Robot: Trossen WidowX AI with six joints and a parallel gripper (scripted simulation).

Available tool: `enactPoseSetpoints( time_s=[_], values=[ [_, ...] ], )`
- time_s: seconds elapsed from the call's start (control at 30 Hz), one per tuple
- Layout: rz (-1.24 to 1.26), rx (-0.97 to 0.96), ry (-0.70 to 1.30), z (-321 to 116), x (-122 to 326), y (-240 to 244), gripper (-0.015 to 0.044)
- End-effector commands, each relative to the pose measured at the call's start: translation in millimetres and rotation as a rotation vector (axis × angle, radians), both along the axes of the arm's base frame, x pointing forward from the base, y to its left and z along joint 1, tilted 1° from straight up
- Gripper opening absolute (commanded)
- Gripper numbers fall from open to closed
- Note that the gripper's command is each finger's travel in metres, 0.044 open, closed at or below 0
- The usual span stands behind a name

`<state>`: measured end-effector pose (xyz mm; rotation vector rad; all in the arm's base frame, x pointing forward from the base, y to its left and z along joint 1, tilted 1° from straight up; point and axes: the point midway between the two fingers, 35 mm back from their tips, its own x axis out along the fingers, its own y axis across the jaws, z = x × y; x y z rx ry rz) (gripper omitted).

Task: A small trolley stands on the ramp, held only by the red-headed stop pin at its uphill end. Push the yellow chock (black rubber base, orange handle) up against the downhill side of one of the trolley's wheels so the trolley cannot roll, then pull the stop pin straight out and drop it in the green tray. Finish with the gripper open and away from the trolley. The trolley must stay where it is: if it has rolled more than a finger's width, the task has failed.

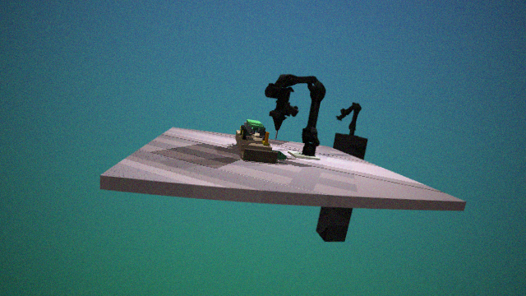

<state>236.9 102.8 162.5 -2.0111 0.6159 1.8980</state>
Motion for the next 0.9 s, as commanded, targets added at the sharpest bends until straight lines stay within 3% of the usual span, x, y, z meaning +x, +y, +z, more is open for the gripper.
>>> enactPoseSetpoints(
  time_s=[0.0, 0.43, 0.87],
  values=[
    [0.117, 0.02, 0.016, -0.7, -1.3, -1.4, 0.0],
    [0.508, 0.077, 0.035, 0.2, -0.5, -3.5, 0.0],
    [0.536, 0.081, 0.038, -10.9, -7.6, -3.5, 0.0]
  ],
)
